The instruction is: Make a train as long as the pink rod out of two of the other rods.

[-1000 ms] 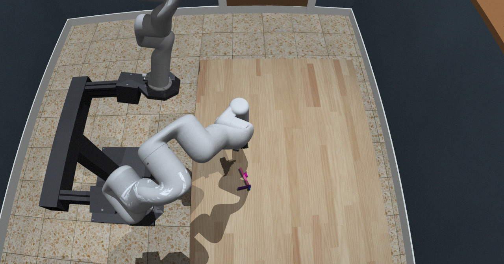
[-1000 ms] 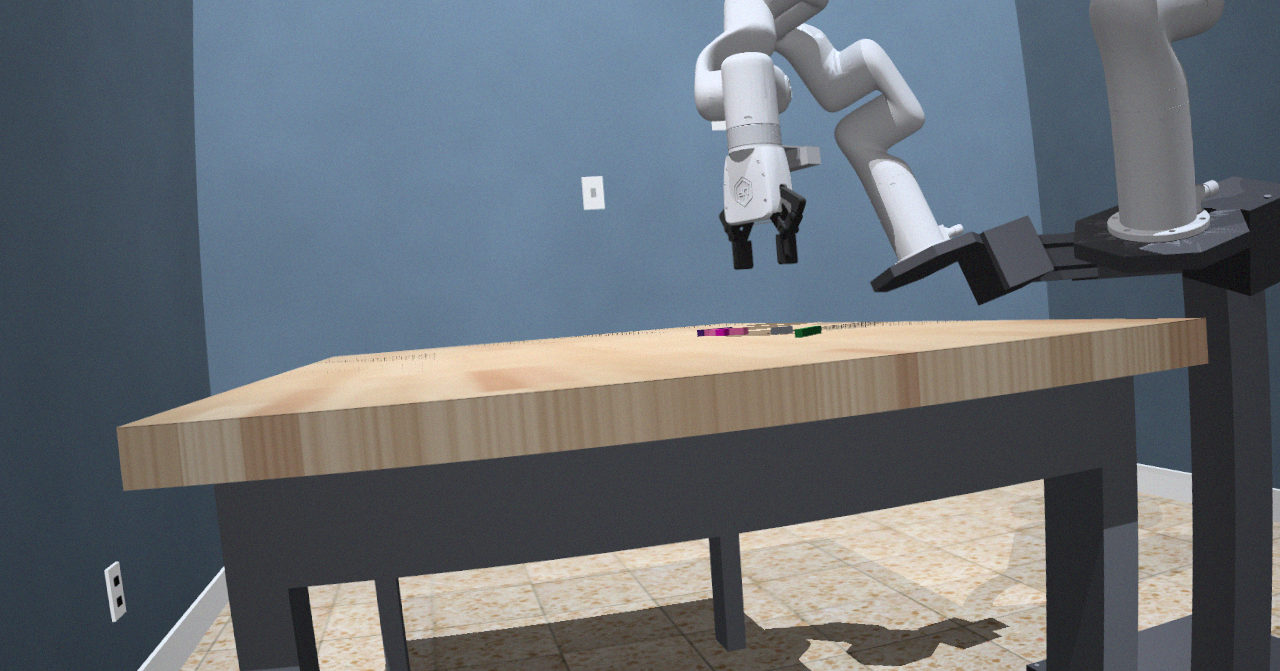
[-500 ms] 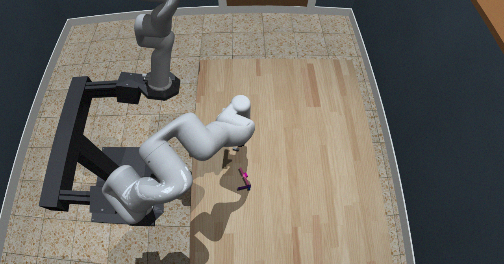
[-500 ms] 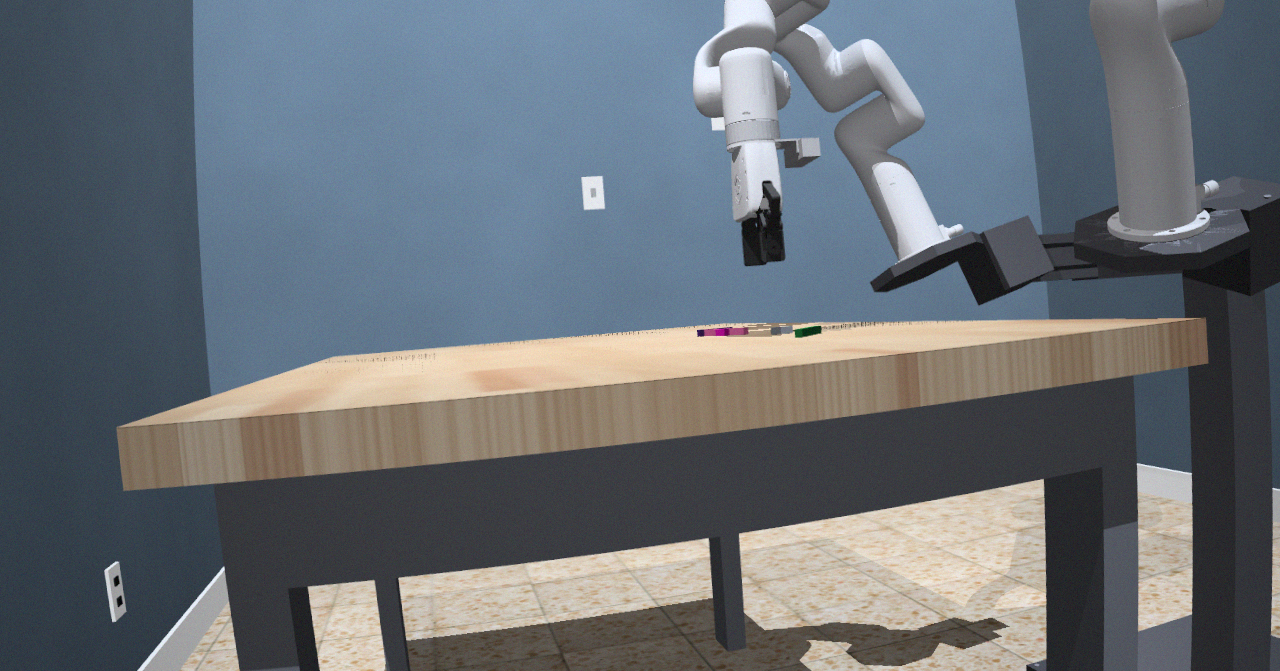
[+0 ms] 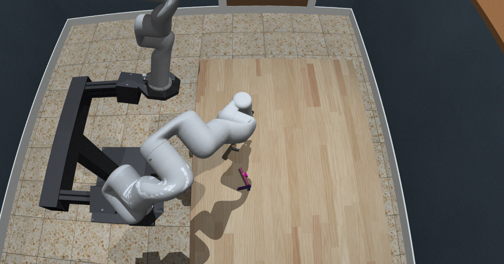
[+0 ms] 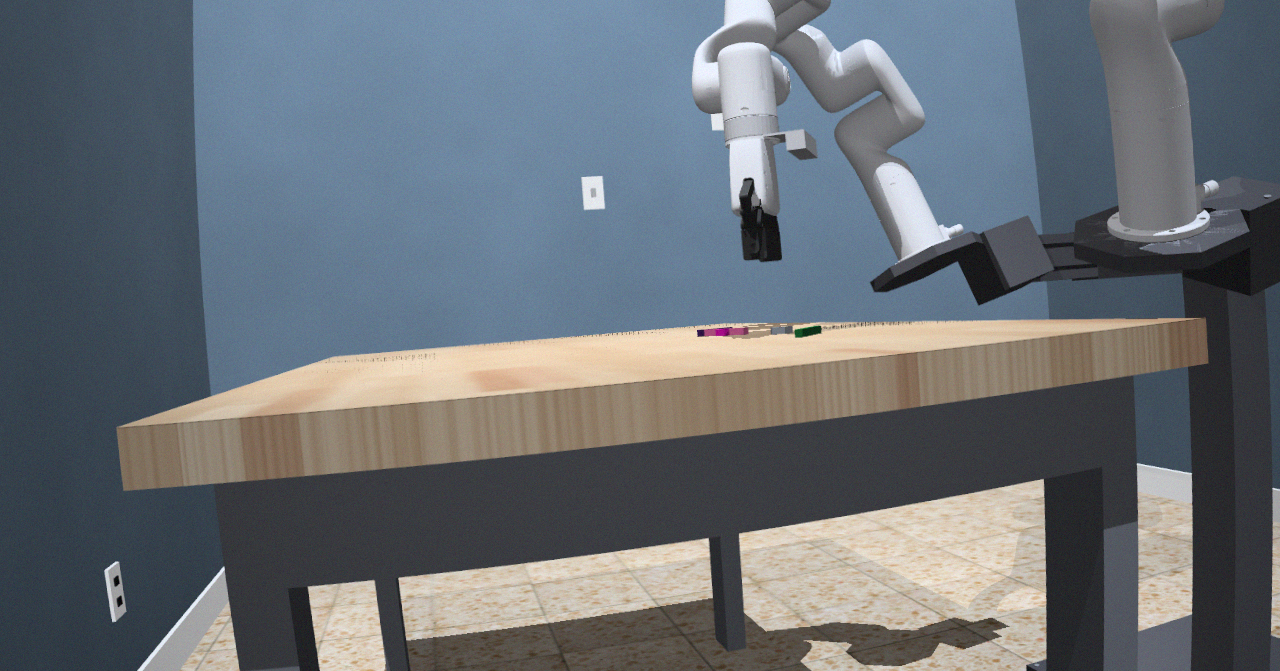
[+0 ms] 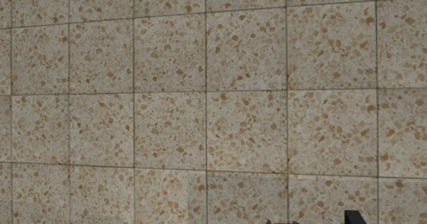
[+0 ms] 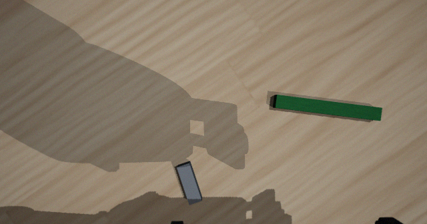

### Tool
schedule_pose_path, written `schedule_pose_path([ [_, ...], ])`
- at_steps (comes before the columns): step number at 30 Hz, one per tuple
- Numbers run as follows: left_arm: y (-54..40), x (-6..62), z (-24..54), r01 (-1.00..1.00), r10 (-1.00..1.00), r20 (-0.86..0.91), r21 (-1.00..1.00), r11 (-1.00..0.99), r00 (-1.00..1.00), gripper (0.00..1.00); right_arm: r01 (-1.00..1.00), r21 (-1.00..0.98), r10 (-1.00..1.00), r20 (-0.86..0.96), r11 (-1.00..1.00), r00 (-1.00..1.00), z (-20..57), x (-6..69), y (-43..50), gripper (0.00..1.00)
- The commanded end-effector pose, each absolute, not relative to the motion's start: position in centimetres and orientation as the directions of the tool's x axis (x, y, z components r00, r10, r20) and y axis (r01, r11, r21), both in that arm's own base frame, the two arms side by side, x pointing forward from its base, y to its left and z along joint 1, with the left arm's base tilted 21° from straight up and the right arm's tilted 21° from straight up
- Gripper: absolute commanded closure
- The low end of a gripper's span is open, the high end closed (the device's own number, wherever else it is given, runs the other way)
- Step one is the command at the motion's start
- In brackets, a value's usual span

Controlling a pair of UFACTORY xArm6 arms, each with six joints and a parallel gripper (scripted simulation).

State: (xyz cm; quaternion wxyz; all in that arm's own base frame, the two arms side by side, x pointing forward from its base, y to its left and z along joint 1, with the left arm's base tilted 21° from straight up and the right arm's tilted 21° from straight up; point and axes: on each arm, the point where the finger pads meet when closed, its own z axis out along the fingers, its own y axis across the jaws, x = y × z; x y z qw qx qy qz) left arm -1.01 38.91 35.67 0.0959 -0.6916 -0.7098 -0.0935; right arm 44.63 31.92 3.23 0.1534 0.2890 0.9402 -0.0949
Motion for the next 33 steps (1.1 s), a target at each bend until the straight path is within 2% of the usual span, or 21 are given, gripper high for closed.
schedule_pose_path([
  [1, 39.0, -1.0, 35.9, 1.0, 0.963, 0.27, 0.0, 0.026, -0.025, 0.0, 0.695, -0.026, 0.64, -0.364, 0.719, -0.677, 3.4, 44.8, 32.4, 0.0],
  [14, 39.0, -1.0, 35.9, 1.0, 0.963, 0.27, 0.0, 0.026, -0.025, 0.0, 0.904, 0.117, 0.871, -0.342, 0.411, -0.352, 3.6, 45.1, 33.4, 0.0],
  [16, 39.0, -1.0, 35.9, 1.0, 0.963, 0.27, 0.0, 0.026, -0.025, 0.0, 0.904, 0.117, 0.871, -0.342, 0.411, -0.352, 3.6, 45.1, 33.4, 0.0],
  [26, 39.0, -1.0, 35.9, 1.0, 0.963, 0.27, 0.0, 0.026, -0.025, 0.0, 0.968, 0.211, 0.954, -0.29, 0.135, -0.07, 3.7, 45.3, 34.2, 0.0],
  [33, 39.0, -1.0, 35.9, 1.0, 0.963, 0.27, 0.0, 0.026, -0.025, 0.0, 0.971, 0.231, 0.962, -0.273, 0.064, 0.001, 3.7, 45.4, 34.3, 0.0],
])
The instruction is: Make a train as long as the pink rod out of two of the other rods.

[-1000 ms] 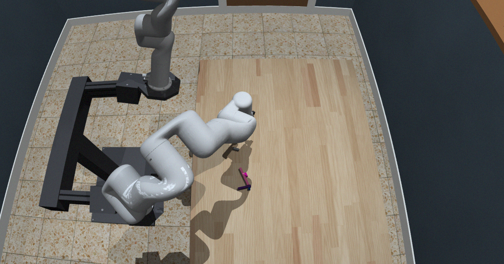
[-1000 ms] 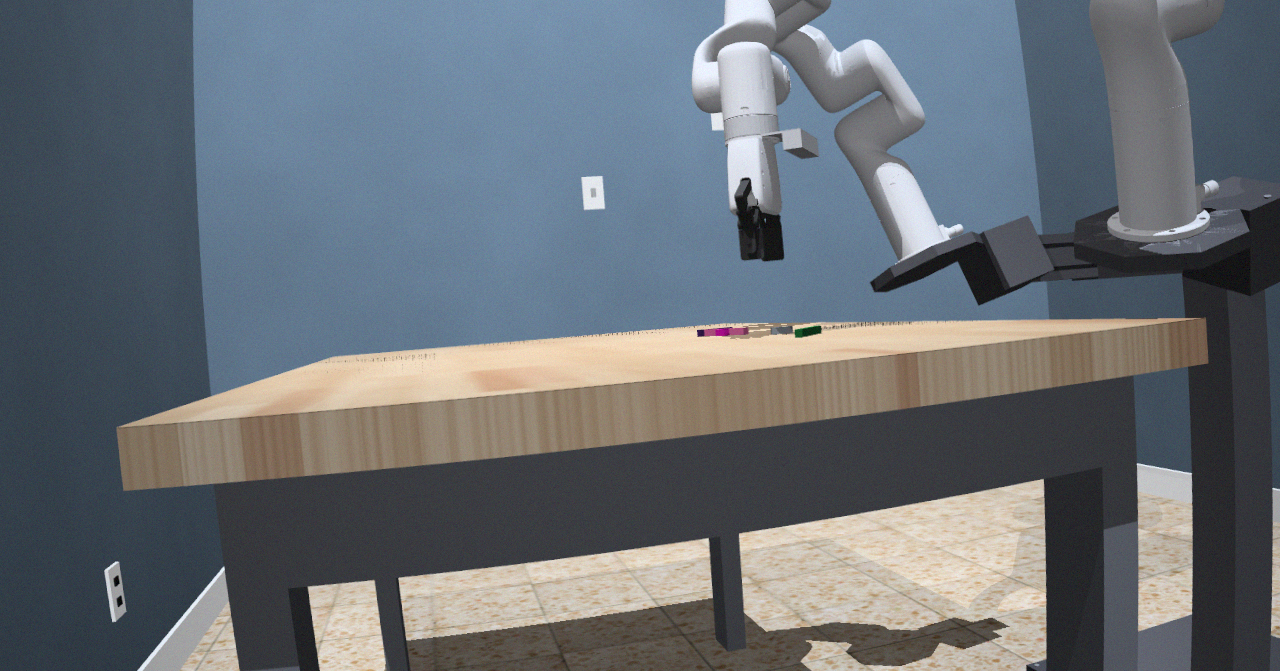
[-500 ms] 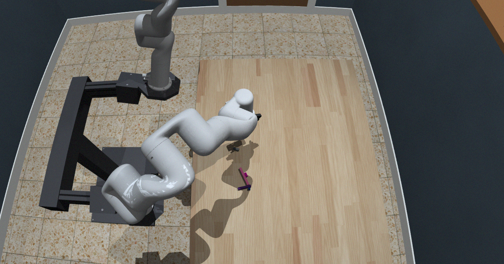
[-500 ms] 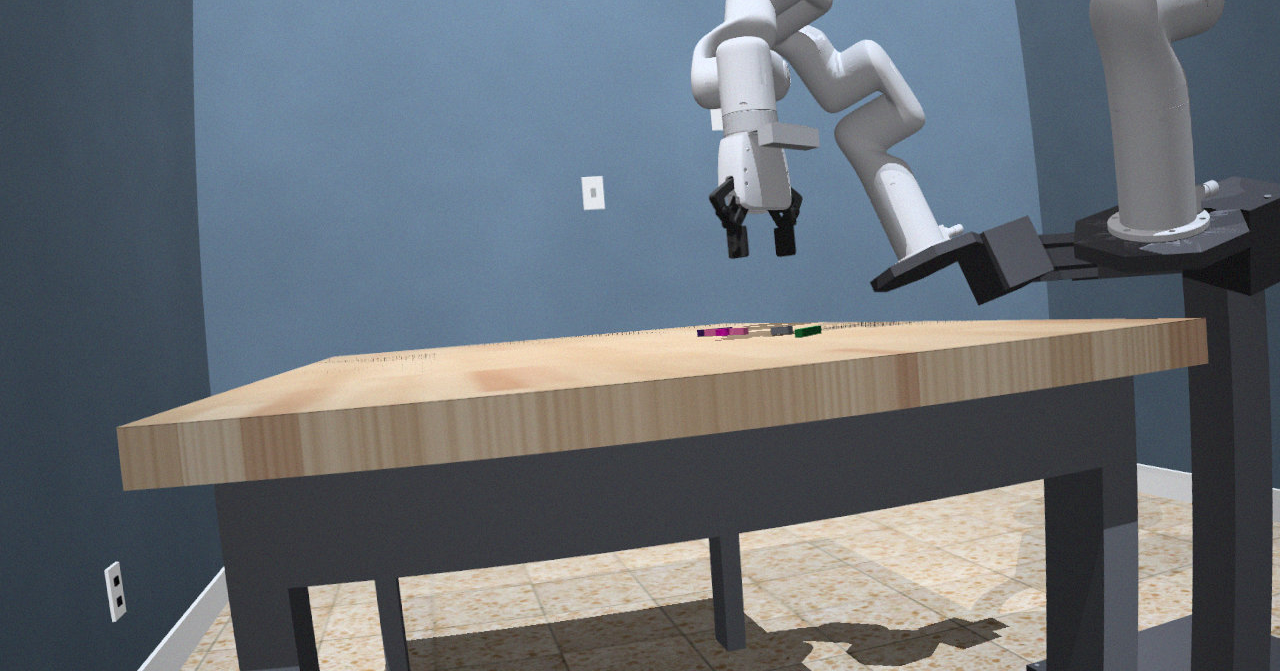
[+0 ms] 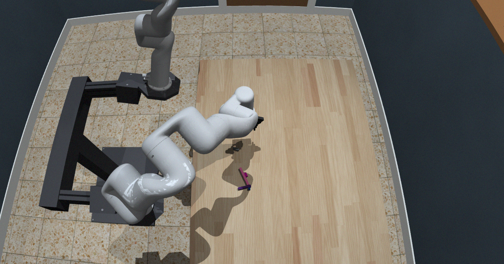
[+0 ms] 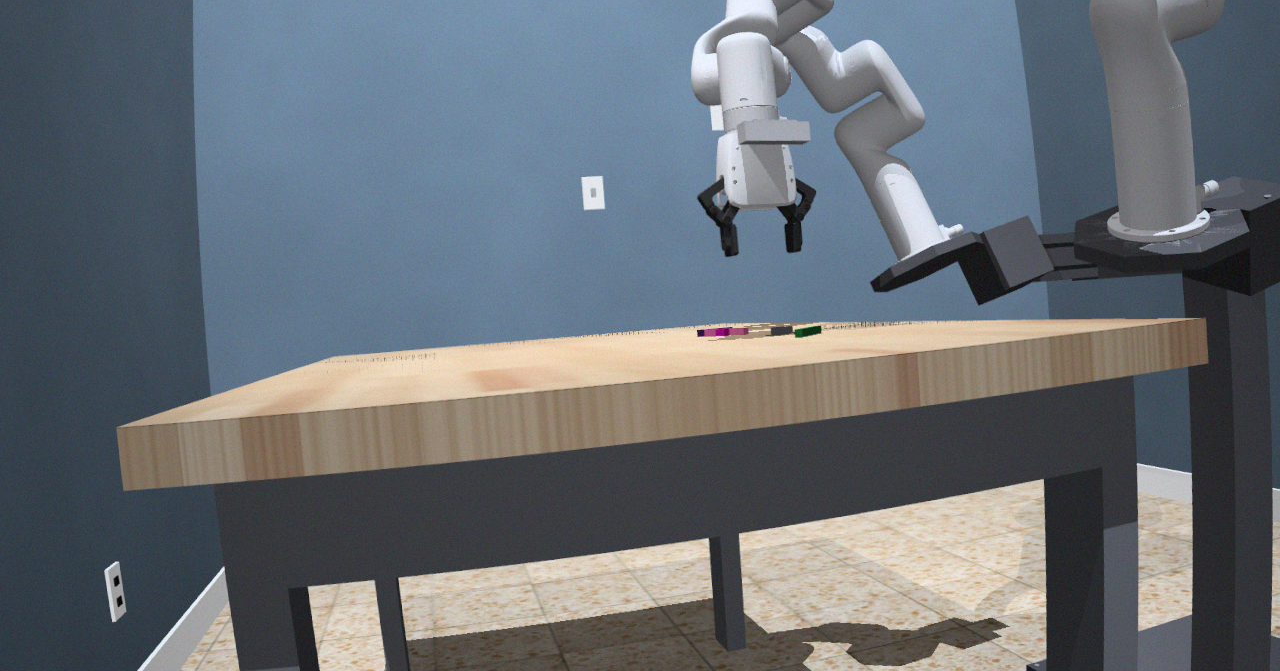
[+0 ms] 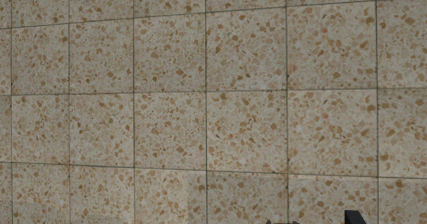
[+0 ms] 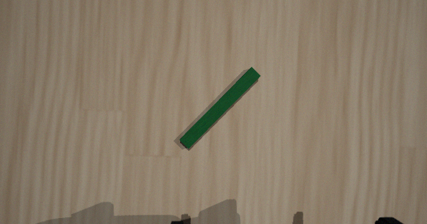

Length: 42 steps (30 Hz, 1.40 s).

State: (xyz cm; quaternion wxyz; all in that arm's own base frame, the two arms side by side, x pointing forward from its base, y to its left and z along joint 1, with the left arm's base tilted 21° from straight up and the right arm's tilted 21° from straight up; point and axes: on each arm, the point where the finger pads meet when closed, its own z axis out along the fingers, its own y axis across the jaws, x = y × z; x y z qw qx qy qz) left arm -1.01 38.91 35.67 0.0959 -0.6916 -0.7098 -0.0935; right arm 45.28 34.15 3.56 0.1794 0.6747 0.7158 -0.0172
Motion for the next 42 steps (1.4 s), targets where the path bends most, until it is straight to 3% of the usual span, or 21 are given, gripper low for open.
schedule_pose_path([
  [1, 38.96, -1.02, 35.85, 1.0, 0.963, 0.27, 0.0, 0.026, -0.025, 0.0, 0.971, 0.233, 0.962, -0.271, 0.055, 0.01, 3.74, 45.37, 34.36, 0.0],
  [42, 38.96, -1.02, 35.85, 1.0, 0.963, 0.27, 0.0, 0.026, -0.025, 0.0, 0.97, 0.241, 0.964, -0.264, 0.025, 0.041, 3.75, 45.39, 34.44, 0.0],
])
